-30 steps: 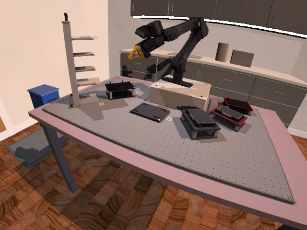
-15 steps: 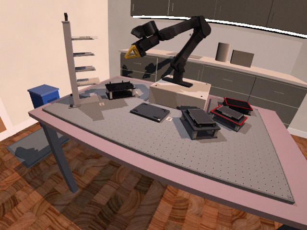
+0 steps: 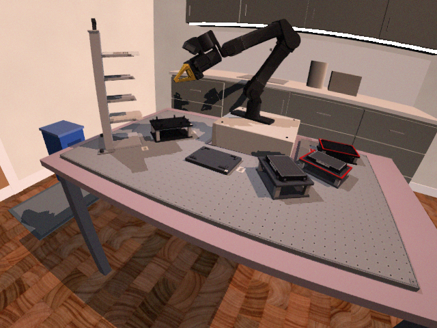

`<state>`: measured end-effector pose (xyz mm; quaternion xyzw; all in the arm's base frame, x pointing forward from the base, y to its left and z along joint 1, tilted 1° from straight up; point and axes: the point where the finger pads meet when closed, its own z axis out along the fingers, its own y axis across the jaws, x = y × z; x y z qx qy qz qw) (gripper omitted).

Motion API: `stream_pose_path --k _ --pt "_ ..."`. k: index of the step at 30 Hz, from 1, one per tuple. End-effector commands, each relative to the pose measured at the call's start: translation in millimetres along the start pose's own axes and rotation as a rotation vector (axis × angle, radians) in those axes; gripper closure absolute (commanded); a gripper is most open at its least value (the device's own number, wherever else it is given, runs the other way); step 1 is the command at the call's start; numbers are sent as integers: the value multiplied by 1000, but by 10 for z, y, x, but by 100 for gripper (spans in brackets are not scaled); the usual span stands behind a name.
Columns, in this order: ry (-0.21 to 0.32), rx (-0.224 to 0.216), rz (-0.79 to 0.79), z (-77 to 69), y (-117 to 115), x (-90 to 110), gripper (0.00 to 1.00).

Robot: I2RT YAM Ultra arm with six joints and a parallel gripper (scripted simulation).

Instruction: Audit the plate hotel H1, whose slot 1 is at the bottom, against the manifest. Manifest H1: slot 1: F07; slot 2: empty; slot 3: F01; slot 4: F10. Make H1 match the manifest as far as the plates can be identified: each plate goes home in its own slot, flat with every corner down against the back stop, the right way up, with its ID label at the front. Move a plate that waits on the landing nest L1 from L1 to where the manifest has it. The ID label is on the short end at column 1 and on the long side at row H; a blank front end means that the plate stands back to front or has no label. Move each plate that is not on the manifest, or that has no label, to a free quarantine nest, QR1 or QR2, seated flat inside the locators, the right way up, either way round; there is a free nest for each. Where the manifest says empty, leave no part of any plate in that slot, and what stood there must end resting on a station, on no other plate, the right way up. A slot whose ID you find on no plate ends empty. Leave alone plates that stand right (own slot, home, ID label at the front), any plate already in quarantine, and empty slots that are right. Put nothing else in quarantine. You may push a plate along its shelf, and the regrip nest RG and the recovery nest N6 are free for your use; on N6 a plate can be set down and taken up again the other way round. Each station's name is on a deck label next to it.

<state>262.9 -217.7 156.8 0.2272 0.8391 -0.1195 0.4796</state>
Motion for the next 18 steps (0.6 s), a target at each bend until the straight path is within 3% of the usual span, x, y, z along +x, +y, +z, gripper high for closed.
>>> stream_pose_path --k 1,13,14,18 --pt "-20 -25 -24 -15 -48 -63 100" --pt "-20 -24 -26 -7 -383 -69 100" --pt "-20 -24 -26 -24 -383 -98 0" --pt "-20 -24 -26 -93 -388 -213 0"
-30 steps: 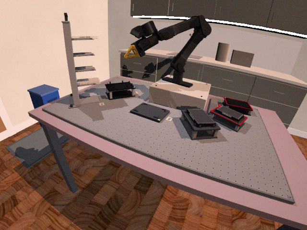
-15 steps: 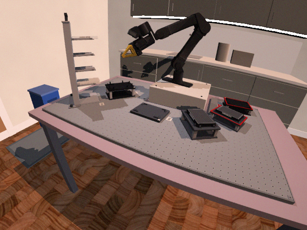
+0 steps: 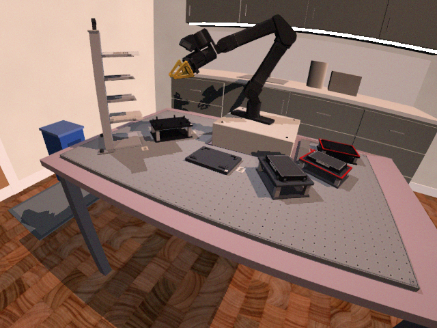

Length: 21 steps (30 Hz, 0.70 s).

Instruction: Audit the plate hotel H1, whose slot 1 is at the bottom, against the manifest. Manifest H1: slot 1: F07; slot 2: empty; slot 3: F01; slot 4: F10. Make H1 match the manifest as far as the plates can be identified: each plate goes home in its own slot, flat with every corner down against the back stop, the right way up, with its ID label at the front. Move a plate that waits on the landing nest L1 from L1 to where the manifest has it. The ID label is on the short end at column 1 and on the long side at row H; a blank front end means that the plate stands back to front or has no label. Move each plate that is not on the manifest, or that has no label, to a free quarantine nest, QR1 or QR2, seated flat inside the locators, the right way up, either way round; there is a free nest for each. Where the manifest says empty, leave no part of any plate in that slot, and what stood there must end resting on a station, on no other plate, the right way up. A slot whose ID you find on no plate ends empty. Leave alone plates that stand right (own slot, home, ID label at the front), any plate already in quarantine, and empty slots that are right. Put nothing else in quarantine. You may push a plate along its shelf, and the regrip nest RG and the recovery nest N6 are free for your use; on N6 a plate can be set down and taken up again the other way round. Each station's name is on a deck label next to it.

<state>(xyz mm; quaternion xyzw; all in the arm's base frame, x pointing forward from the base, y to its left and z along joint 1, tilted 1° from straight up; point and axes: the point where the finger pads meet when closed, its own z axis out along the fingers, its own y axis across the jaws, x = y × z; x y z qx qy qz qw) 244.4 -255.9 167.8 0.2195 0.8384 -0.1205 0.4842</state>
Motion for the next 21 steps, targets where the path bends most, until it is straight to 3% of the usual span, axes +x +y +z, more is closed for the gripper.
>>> stream_pose_path --k 1,21 --pt "-9 -16 -13 -73 31 -127 0" --pt "-9 -16 -13 -375 9 -645 0"
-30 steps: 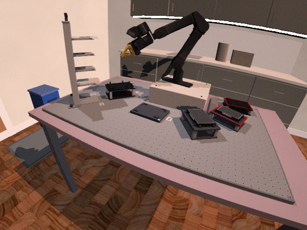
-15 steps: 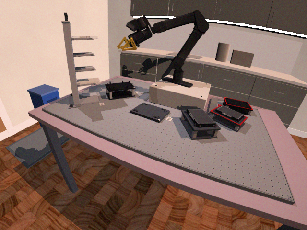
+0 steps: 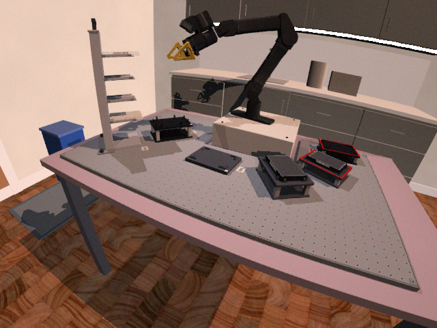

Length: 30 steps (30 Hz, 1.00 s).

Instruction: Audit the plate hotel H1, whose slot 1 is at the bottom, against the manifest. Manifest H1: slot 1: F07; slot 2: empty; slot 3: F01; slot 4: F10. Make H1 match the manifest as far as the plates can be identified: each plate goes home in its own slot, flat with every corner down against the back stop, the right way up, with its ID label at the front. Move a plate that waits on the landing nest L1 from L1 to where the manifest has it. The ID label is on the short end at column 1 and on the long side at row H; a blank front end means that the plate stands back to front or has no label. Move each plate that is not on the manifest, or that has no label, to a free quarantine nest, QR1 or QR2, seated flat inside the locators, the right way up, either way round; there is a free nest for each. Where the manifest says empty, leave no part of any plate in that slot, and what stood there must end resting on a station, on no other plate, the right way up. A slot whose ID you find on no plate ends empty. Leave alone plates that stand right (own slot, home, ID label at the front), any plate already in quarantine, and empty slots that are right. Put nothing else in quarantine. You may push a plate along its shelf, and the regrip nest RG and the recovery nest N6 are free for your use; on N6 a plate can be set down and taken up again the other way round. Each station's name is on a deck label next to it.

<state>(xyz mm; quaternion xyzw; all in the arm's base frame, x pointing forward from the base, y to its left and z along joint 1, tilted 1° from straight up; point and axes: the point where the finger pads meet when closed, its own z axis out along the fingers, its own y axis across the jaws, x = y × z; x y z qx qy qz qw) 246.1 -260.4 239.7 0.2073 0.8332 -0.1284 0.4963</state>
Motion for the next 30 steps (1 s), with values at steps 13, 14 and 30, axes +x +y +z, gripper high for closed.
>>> stream_pose_path --k 13,14,30 --pt "23 -14 10 -219 12 -328 0" --pt "23 -14 10 -235 10 -357 0" --pt "23 -14 10 -363 -5 -593 0"
